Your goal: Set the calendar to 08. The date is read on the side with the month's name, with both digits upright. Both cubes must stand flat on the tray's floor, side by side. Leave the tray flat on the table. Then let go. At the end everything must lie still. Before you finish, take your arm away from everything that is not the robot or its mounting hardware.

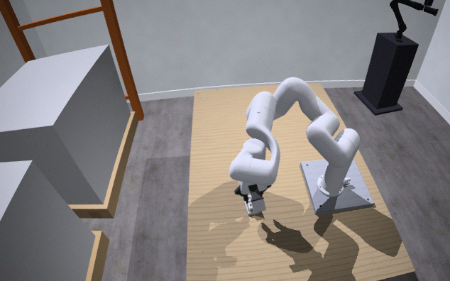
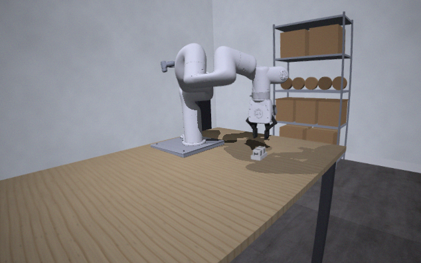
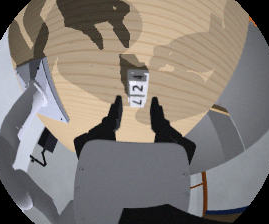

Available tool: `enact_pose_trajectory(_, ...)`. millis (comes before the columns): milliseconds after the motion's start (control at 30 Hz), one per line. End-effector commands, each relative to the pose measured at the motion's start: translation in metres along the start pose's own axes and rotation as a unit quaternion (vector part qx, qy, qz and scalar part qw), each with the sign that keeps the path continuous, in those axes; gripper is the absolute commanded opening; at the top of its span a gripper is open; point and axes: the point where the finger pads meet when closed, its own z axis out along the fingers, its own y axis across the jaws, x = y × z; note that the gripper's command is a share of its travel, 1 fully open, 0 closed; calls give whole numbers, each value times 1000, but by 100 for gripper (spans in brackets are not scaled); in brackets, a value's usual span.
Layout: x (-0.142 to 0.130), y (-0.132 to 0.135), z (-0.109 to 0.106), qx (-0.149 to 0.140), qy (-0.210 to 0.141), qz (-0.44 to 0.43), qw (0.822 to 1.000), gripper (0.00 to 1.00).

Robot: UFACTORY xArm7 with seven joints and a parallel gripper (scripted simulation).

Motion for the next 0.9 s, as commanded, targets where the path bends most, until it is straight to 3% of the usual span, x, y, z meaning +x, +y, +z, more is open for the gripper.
enact_pose_trajectory(0, 0, 1, 5, -2, 0, 0, 1000, 49)
enact_pose_trajectory(867, 1, 1, 32, -2, 0, 0, 1000, 49)
